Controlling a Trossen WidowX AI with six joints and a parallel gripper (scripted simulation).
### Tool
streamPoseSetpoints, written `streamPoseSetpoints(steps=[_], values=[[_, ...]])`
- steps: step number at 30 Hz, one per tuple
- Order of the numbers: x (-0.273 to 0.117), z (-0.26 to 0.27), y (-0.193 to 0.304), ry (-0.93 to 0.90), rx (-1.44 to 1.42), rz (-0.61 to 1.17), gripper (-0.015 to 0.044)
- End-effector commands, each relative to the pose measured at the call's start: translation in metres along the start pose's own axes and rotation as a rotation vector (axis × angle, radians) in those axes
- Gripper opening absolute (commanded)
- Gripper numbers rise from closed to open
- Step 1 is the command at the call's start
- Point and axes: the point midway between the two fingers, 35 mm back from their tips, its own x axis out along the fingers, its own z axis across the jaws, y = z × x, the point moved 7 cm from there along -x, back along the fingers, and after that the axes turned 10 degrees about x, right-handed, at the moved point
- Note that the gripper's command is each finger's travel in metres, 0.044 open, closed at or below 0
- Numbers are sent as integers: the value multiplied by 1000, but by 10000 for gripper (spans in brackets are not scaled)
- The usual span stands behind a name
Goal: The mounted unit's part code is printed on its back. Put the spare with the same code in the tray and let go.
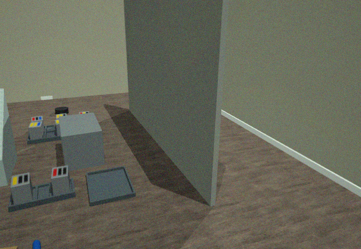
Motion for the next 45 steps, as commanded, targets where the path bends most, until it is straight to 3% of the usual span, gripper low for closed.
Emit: streamPoseSetpoints(steps=[1, 12, 23, 34, 45], values=[[-6, -37, -6, 102, -27, -67, 440], [-58, -164, 14, 526, -126, -183, 440], [-157, -266, 73, 1008, -286, -99, 440], [-286, -312, 152, 1445, -483, 201, 440], [-429, -297, 227, 1776, -711, 709, 440]])
